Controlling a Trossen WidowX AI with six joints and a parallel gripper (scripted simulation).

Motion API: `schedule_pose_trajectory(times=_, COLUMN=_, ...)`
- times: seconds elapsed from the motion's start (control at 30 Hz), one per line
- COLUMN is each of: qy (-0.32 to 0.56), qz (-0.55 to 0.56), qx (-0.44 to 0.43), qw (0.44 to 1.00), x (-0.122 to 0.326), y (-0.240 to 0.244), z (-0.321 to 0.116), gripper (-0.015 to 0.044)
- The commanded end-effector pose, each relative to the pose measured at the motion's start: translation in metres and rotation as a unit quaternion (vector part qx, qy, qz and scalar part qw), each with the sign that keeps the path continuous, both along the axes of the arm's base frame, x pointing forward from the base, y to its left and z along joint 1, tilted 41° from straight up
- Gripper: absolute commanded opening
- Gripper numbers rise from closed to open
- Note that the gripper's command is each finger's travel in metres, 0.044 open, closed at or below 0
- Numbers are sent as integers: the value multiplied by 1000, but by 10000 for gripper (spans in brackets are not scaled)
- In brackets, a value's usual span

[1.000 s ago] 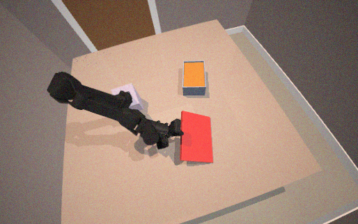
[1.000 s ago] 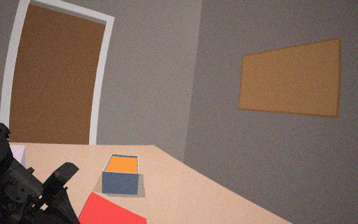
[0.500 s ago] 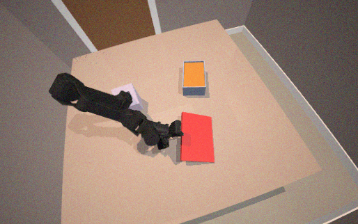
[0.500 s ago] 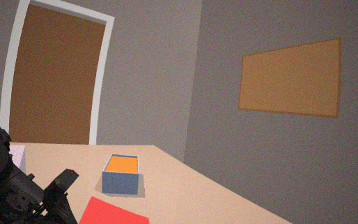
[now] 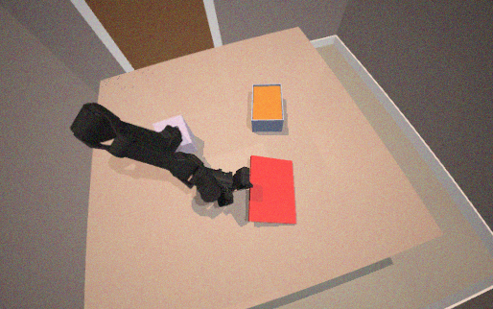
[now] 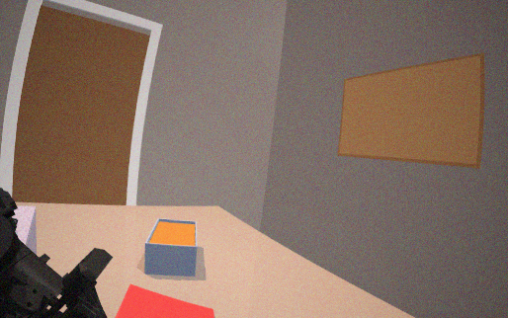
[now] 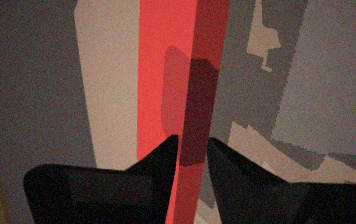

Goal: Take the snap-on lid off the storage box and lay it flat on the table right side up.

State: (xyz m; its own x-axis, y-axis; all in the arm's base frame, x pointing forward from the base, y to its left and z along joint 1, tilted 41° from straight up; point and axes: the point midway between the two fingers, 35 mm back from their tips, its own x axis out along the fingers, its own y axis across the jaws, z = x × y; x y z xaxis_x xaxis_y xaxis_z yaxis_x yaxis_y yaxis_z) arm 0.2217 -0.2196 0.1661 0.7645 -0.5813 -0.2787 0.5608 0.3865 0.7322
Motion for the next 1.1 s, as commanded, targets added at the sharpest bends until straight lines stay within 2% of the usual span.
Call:
schedule_pose_trajectory(times=0.0, qy=6, qz=-1, qx=4, qw=1000, x=0, y=0, z=3, gripper=79)
schedule_pose_trajectory(times=0.23, qy=6, qz=-1, qx=4, qw=1000, x=0, y=0, z=3, gripper=262)
schedule_pose_trajectory(times=0.3, qy=6, qz=-1, qx=4, qw=1000, x=0, y=0, z=3, gripper=275)
schedule_pose_trajectory(times=0.5, qy=6, qz=-1, qx=4, qw=1000, x=-9, y=3, z=-1, gripper=433)
schedule_pose_trajectory(times=1.07, qy=8, qz=-1, qx=4, qw=1000, x=-42, y=10, z=-9, gripper=440)
